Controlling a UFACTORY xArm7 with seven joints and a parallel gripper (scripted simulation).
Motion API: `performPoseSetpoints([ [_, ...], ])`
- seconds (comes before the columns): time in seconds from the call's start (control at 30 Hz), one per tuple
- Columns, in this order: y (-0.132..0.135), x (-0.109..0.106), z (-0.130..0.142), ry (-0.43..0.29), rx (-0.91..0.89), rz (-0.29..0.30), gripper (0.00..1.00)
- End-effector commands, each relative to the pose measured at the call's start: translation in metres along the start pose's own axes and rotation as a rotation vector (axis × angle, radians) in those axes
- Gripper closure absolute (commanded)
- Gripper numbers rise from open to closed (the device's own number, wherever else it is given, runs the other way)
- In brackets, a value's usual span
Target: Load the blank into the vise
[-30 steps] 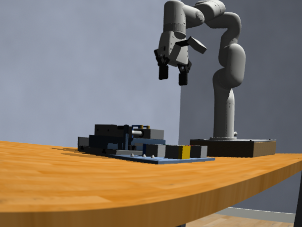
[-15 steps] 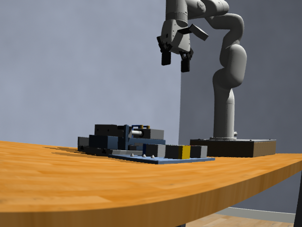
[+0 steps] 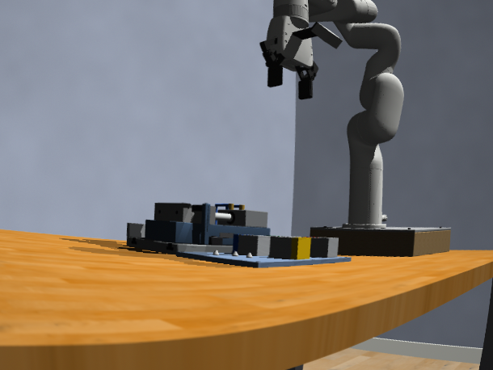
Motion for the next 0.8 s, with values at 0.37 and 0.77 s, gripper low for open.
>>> performPoseSetpoints([
  [0.37, 0.0006, -0.0177, -0.0030, 0.000, 0.000, 0.005, 0.00],
  [0.77, 0.0009, -0.0092, -0.0014, 0.000, 0.000, 0.005, 0.00],
])
Point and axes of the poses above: the point where the finger pads meet when closed, its own x axis out along the fingers, its own y axis across the jaws, z = x × y, the point moved 2 cm from there along -x, back along the fingers, and after that the axes turned 3 degrees about x, right-handed, at the moved point
